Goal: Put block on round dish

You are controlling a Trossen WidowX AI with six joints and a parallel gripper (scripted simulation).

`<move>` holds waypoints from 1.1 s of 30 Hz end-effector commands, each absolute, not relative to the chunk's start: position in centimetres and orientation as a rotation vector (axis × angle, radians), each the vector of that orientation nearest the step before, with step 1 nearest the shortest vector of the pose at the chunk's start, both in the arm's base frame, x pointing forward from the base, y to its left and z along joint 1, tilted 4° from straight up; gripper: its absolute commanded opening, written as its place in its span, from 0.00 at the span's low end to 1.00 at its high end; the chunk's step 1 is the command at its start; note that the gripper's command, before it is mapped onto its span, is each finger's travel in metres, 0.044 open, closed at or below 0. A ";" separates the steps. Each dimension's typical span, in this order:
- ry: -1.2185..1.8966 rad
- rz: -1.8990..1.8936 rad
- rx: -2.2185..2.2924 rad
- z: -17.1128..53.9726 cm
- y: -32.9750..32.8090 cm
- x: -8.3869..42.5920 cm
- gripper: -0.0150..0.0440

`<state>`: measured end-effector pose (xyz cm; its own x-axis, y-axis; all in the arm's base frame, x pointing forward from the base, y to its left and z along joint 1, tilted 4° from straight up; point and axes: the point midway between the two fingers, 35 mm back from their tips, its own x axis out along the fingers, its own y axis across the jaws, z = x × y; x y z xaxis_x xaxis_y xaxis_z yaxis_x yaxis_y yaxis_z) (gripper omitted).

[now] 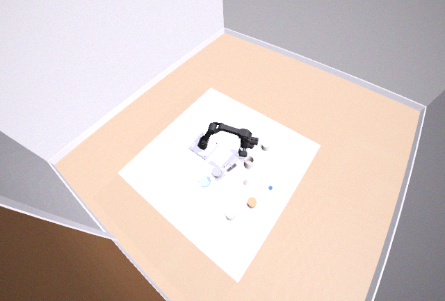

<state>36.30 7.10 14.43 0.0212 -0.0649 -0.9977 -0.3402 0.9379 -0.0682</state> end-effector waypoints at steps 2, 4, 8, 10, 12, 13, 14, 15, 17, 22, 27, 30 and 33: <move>1.513 0.225 -0.321 15.9 7.6 36.6 0.25; 1.513 0.225 -0.321 16.2 7.6 36.5 0.25; 1.513 0.225 -0.321 16.7 7.6 36.4 0.25; 1.513 0.225 -0.321 17.0 7.6 36.4 0.25; 1.513 0.225 -0.321 17.2 7.6 36.3 0.25; 1.513 0.225 -0.321 17.4 7.6 36.3 0.25; 1.513 0.225 -0.321 17.5 7.6 36.3 0.25; 1.513 0.225 -0.321 17.6 7.6 36.3 0.25; 1.513 0.225 -0.321 17.9 7.6 36.2 0.25; 1.513 0.225 -0.321 18.5 7.6 36.0 0.25; 1.513 0.225 -0.321 19.2 7.6 35.9 0.25; 1.513 0.225 -0.321 19.5 7.6 35.8 0.25; 1.514 0.225 -0.321 19.8 7.6 35.7 0.25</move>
